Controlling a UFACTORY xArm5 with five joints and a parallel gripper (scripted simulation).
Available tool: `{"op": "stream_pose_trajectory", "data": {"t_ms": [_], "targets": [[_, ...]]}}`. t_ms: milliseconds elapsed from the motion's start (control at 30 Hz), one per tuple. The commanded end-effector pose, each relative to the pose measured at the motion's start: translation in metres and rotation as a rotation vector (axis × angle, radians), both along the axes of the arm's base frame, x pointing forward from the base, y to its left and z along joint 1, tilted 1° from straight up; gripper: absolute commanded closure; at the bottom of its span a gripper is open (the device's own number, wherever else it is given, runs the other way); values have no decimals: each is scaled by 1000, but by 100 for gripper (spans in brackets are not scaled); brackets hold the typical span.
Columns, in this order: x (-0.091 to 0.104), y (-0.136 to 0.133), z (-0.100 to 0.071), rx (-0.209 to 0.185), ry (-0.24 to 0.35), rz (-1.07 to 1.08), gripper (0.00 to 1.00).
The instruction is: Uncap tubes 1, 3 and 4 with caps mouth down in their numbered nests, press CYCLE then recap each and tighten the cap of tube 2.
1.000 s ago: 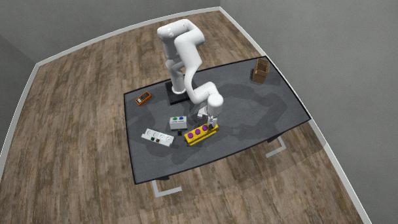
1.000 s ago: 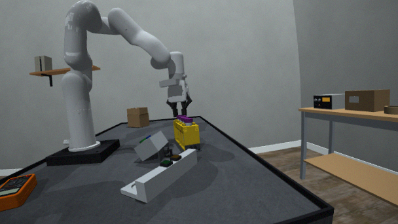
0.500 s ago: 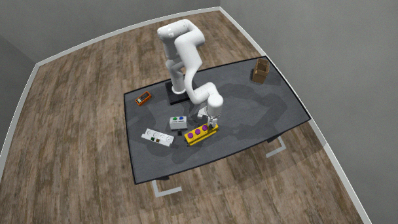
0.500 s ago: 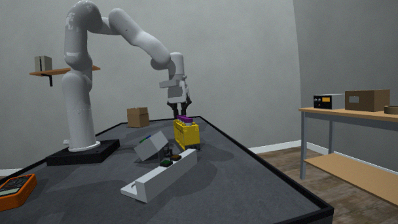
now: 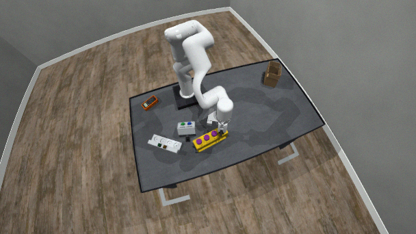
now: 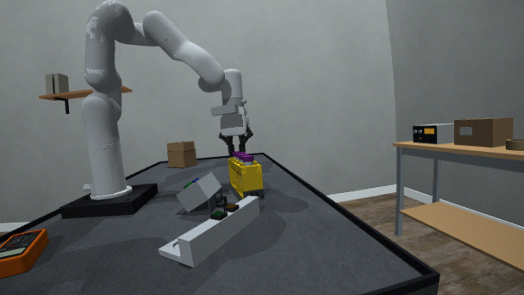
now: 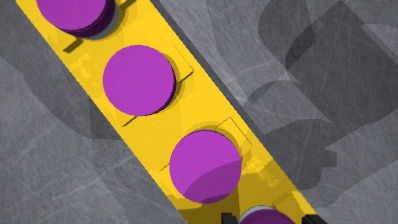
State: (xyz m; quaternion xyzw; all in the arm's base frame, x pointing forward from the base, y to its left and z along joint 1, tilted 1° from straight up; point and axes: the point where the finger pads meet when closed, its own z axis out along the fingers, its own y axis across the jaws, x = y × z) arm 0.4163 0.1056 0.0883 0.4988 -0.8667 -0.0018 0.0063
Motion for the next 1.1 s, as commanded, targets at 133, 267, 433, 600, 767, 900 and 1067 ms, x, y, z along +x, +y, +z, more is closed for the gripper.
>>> {"op": "stream_pose_trajectory", "data": {"t_ms": [133, 267, 433, 600, 767, 900, 1067], "targets": [[1, 0, 1, 13, -1, 334, 100], [1, 0, 1, 15, -2, 534, 100], [1, 0, 1, 18, -2, 784, 100], [1, 0, 2, 20, -2, 934, 100], [1, 0, 2, 22, -2, 1184, 100], [1, 0, 2, 24, -3, 1384, 100], [1, 0, 2, 25, -3, 1455, 100]]}}
